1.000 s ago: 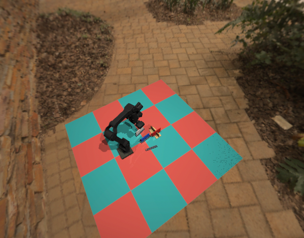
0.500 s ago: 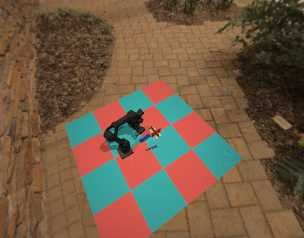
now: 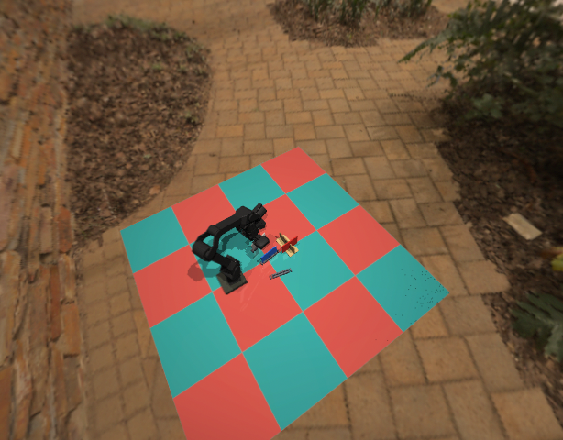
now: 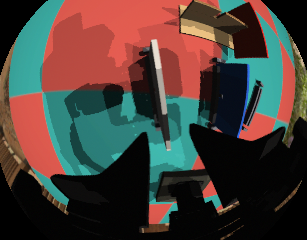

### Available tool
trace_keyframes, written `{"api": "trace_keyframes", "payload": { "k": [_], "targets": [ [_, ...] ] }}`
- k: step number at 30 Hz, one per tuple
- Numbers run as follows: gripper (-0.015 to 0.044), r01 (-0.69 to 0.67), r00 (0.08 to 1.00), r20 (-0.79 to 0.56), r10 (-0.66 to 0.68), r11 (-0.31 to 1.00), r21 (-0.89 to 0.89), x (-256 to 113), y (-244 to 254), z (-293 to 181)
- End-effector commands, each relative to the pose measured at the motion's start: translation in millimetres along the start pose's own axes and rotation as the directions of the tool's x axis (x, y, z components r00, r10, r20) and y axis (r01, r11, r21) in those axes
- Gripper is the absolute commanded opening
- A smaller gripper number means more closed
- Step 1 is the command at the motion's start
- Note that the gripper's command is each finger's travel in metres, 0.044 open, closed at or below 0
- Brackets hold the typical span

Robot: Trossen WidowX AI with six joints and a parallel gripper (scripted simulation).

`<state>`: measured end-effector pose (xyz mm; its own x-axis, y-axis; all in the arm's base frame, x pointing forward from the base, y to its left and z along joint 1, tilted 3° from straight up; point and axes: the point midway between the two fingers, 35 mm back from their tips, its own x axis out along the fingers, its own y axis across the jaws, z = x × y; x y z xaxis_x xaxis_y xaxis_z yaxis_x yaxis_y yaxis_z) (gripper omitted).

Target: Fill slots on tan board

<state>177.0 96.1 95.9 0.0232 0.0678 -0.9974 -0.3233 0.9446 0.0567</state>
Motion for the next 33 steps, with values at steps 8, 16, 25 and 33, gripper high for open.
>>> {"api": "trace_keyframes", "payload": {
  "k": [8, 16, 25, 33],
  "targets": [
    [0.0182, -0.002, 1.0, -0.01, 0.002, 1.0, 0.006, 17.0, 0.5, -1.5],
    [0.0182, -0.002, 1.0, -0.01, 0.002, 1.0, 0.006, 28.7, 0.6, -1.7],
    [0.0182, -0.002, 1.0, -0.01, 0.002, 1.0, 0.006, 41.8, 0.8, -1.9],
    [0.0156, -0.002, 1.0, -0.011, 0.002, 1.0, 0.006, 49.5, 0.9, -1.9]
  ]
}}
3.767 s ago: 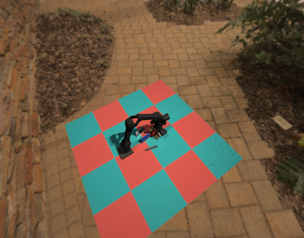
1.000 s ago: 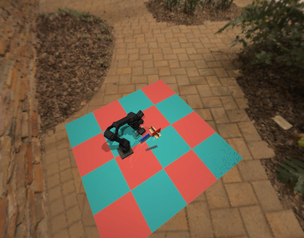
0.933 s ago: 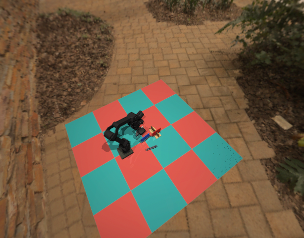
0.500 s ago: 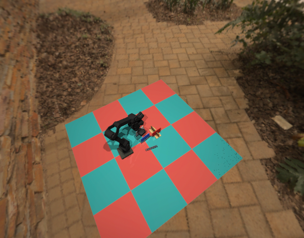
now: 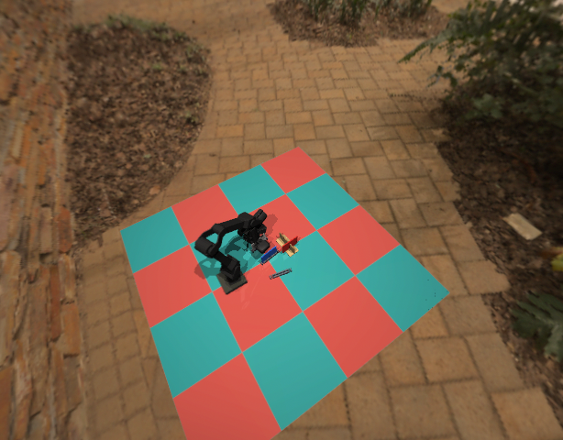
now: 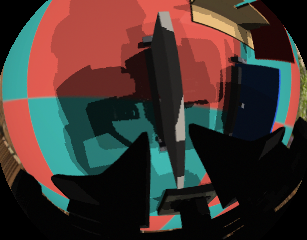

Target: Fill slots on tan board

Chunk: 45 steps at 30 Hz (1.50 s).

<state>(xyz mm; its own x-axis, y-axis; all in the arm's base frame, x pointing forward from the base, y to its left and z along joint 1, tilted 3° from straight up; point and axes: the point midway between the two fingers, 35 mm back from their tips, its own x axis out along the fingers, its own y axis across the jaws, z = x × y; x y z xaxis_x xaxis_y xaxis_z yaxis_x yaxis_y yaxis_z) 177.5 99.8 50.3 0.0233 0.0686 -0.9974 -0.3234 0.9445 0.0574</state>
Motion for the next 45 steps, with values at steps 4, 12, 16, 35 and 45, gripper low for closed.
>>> {"api": "trace_keyframes", "payload": {
  "k": [4, 12, 16, 35, 45],
  "targets": [
    [0.0051, -0.001, 1.0, -0.011, 0.001, 1.0, 0.006, 3.8, 0.2, -1.6],
    [0.0, -0.001, 1.0, -0.011, 0.001, 1.0, 0.006, 3.8, 0.2, -1.6],
    [0.0, -0.001, 1.0, -0.011, 0.001, 1.0, 0.006, 3.4, 0.2, -1.6],
    [0.0, -0.001, 1.0, -0.011, 0.001, 1.0, 0.006, -33.3, 0.1, -1.0],
    [0.0, -0.001, 1.0, -0.011, 0.001, 1.0, 0.006, -56.1, 0.0, -0.7]
  ]
}}
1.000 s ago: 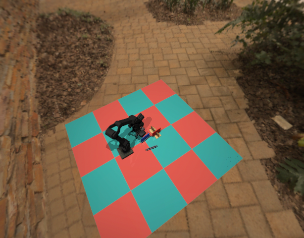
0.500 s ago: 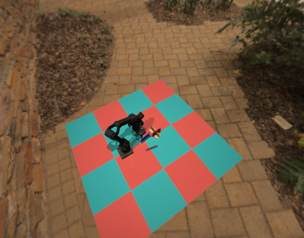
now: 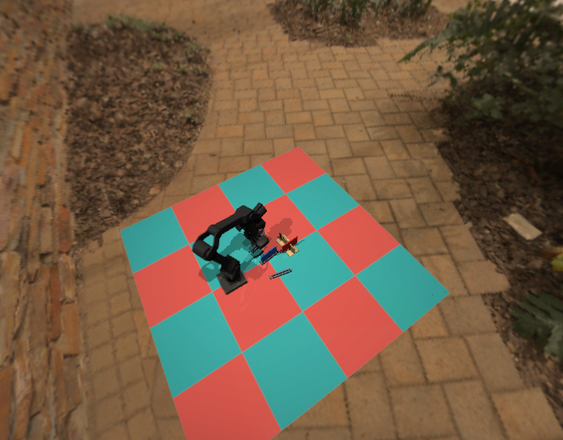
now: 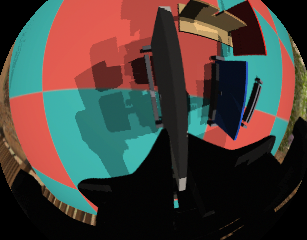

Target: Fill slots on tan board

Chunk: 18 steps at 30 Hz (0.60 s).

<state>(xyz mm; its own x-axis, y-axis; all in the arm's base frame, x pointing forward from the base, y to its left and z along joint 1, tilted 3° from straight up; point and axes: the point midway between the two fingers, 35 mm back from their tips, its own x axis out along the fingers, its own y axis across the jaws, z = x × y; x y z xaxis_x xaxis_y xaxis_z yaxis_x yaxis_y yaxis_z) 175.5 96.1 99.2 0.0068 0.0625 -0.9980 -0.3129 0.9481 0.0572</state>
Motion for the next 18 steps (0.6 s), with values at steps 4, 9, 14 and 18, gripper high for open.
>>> {"api": "trace_keyframes", "payload": {
  "k": [4, 9, 14, 18],
  "targets": [
    [0.0, -0.001, 1.0, 0.007, 0.001, 1.0, -0.005, -16.8, 0.0, 0.1],
    [0.0, -0.001, 1.0, 0.007, 0.001, 1.0, -0.005, -29.0, 0.0, 0.0],
    [0.0, -0.001, 1.0, 0.007, 0.001, 1.0, -0.005, -40.8, -0.1, -0.1],
    [0.0, -0.001, 1.0, 0.007, 0.001, 1.0, -0.004, -42.5, -0.4, 0.5]
  ]
}}
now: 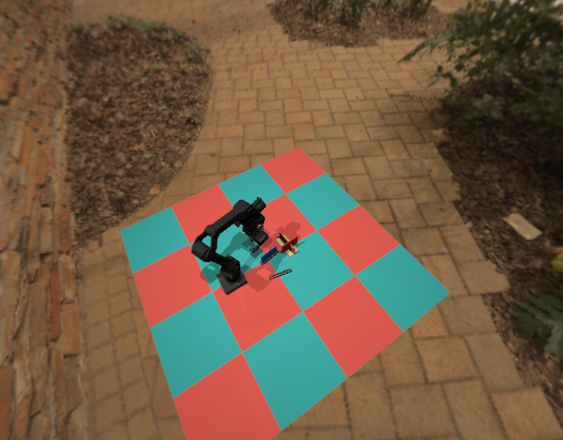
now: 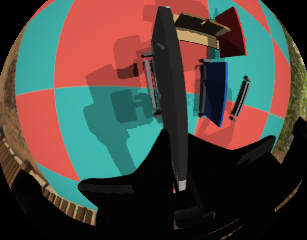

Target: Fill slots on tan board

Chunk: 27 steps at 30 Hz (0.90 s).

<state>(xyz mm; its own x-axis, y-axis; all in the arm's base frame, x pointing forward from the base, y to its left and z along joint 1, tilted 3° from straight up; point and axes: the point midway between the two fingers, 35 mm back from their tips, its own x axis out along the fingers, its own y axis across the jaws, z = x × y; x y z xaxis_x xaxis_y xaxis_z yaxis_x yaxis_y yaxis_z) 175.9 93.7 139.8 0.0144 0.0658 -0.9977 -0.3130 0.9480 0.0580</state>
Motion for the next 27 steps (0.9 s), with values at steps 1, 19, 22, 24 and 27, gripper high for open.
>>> {"api": "trace_keyframes", "payload": {
  "k": [1, 19, 22, 24, 27],
  "targets": [
    [0.0, 0.0, 1.0, -0.001, 0.0, 1.0, -0.003, -1.9, -0.7, 0.7],
    [0.0, 0.002, 1.0, 0.002, -0.002, 0.999, 0.053, -6.6, -19.5, 34.6],
    [0.0, 0.002, 1.0, 0.003, -0.002, 0.998, 0.063, -7.1, -23.5, 40.4],
    [0.0, 0.002, 1.0, 0.003, -0.003, 0.998, 0.069, -7.4, -26.3, 44.3],
    [0.0, 0.003, 1.0, 0.003, -0.003, 0.997, 0.079, -7.6, -30.6, 50.0]
  ]
}}
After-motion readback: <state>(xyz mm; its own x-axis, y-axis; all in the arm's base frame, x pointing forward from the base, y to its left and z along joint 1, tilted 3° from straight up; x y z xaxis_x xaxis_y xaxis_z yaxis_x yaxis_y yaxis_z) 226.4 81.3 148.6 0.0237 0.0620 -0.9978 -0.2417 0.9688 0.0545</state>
